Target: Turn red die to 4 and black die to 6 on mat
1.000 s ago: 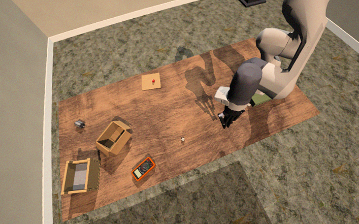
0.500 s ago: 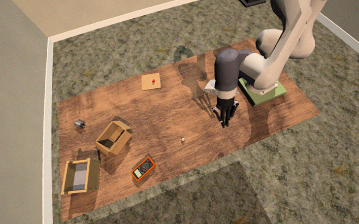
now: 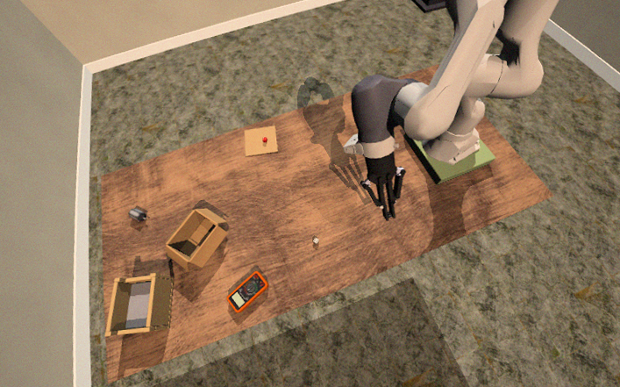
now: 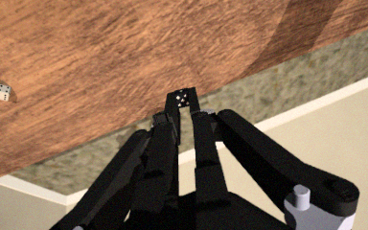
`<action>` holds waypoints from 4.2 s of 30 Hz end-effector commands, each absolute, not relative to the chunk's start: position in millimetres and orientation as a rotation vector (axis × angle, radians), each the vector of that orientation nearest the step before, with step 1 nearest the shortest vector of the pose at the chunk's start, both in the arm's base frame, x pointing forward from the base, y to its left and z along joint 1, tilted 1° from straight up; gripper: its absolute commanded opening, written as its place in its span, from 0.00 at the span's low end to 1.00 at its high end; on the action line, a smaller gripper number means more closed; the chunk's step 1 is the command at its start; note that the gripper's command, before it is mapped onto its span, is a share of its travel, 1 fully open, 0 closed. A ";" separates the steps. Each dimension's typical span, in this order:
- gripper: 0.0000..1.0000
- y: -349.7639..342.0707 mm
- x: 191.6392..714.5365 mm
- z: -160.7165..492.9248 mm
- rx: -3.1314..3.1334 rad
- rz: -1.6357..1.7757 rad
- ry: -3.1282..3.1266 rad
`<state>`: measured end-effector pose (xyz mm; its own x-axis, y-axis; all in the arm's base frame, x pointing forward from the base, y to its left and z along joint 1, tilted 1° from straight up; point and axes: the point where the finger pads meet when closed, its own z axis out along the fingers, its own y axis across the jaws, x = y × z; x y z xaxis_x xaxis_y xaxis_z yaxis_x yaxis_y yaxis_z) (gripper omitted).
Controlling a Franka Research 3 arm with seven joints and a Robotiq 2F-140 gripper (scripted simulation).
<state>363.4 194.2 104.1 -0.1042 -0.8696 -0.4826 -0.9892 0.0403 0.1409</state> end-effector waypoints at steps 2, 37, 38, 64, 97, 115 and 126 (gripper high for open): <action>0.16 196.3 360.9 104.5 -1.965 0.729 1.830; 0.16 189.2 353.2 75.2 -1.568 0.930 1.565; 0.16 189.2 353.2 74.6 -1.568 0.930 1.565; 0.16 188.6 353.6 8.1 -1.568 0.930 1.564; 0.16 188.5 353.7 -2.3 -1.568 0.930 1.564; 0.16 188.5 353.7 -2.7 -1.568 0.930 1.564; 0.16 188.5 353.7 -8.1 -1.568 0.930 1.564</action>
